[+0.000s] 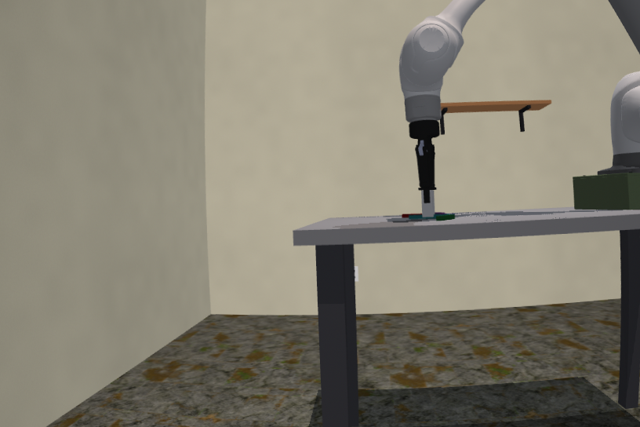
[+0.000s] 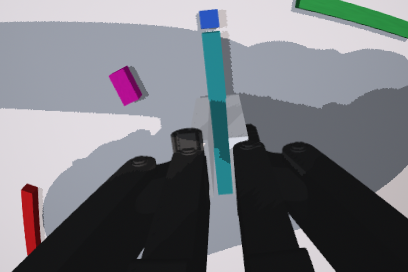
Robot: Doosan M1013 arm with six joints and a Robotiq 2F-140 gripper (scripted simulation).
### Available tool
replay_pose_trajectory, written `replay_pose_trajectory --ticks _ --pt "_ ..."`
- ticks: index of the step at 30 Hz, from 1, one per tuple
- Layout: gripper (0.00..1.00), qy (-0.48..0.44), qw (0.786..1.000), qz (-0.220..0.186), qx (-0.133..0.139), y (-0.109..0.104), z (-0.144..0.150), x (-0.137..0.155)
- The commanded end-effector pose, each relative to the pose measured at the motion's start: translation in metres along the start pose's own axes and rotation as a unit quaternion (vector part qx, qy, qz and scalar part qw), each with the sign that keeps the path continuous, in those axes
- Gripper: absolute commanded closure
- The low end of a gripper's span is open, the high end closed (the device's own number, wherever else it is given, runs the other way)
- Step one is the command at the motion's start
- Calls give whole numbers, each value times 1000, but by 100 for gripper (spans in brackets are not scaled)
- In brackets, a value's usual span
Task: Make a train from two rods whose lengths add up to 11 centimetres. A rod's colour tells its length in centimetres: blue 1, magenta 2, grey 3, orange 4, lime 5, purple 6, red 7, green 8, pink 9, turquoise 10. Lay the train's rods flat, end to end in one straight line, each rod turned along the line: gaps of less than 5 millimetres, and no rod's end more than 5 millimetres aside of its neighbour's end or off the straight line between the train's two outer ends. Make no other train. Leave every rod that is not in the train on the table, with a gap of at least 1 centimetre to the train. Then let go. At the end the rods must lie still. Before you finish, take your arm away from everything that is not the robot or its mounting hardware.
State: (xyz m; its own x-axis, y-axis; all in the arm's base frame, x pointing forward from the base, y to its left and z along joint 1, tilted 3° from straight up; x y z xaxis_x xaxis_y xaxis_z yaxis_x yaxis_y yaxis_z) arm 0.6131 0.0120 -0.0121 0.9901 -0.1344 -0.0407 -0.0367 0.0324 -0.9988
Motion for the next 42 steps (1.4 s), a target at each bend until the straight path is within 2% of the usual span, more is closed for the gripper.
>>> replay_pose_trajectory --ticks 1,27,42 --pt "97 -1 1000 1 1 3 1 -3" --pt "97 -1 1000 1 1 3 1 -3" --pt "85 -1 1000 1 1 3 1 -3"
Point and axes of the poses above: the point where the finger pads meet when closed, its own y axis out along the fingers, its own z axis across the jaws, x = y × z, the point moved 6 cm from there along -y, back along the fingers, and after that the axes turned 15 degrees about -y, right-handed, at the moved point
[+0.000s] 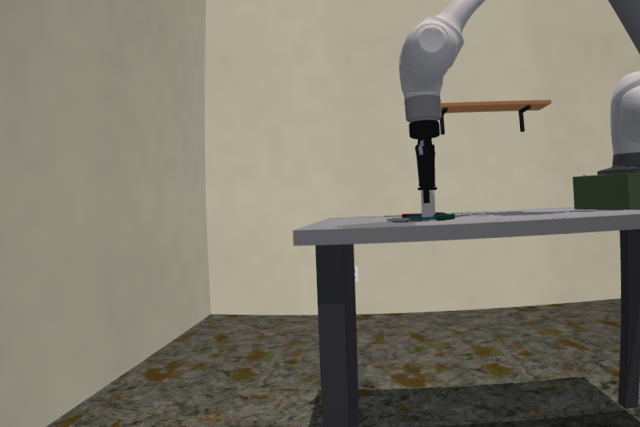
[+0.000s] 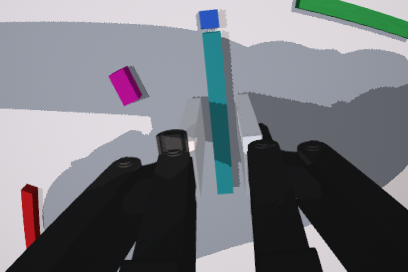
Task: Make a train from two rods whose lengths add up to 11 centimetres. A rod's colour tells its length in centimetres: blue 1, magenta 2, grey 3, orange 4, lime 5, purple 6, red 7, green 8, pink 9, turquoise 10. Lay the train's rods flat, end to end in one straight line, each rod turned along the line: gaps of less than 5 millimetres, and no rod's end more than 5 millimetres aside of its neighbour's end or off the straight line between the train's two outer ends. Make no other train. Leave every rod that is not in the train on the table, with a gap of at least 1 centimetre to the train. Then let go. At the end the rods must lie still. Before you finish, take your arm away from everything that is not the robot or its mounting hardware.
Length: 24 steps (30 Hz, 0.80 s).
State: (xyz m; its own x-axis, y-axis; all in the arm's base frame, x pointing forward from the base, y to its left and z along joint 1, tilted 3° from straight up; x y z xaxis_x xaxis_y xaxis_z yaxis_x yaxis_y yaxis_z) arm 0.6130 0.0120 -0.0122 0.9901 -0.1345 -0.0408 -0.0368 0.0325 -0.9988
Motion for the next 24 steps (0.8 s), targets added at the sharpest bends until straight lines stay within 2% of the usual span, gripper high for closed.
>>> replay_pose_trajectory --ticks 1,15,19,24 --pt "85 -1 1000 1 1 3 1 -2" --pt "85 -1 1000 1 1 0 1 -2" --pt "85 -1 1000 1 1 -11 1 -2" --pt "85 -1 1000 1 1 -34 1 -2"
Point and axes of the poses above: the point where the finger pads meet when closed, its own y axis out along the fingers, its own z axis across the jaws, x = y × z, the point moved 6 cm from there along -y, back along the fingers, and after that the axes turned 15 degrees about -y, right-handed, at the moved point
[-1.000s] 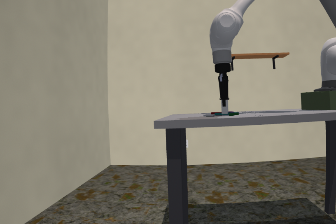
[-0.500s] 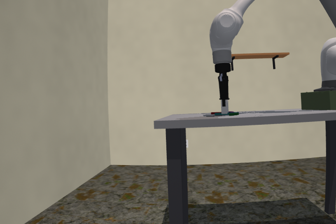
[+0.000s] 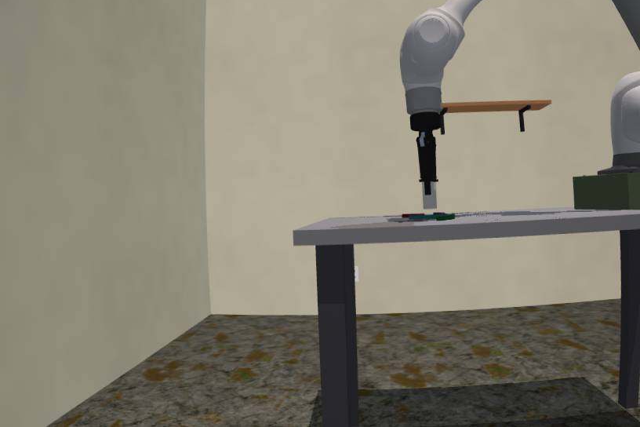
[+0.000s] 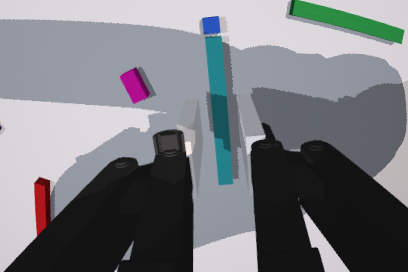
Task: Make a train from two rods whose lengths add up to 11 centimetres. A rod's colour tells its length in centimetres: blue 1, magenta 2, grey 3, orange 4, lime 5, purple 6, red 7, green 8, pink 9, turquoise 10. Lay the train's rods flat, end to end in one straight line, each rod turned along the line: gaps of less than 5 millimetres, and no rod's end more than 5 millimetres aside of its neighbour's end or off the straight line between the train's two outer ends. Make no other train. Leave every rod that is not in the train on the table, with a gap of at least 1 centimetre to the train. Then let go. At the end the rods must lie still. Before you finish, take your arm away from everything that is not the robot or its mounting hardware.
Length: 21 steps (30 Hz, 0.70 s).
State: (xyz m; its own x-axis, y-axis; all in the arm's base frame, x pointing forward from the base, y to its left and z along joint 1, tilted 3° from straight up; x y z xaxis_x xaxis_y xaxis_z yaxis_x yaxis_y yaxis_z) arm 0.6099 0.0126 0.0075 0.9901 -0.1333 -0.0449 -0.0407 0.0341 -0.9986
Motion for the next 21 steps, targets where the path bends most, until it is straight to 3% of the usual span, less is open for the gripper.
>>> replay_pose_trajectory --ticks 1,3,12,20,21 --pt "85 -1 1000 -1 1 -20 1 2" --pt "85 -1 1000 -1 1 -20 1 2" --pt "85 -1 1000 -1 1 -62 0 1" --pt "85 -1 1000 -1 1 -67 0 1" --pt "0 -1 1000 -1 1 -67 0 1"
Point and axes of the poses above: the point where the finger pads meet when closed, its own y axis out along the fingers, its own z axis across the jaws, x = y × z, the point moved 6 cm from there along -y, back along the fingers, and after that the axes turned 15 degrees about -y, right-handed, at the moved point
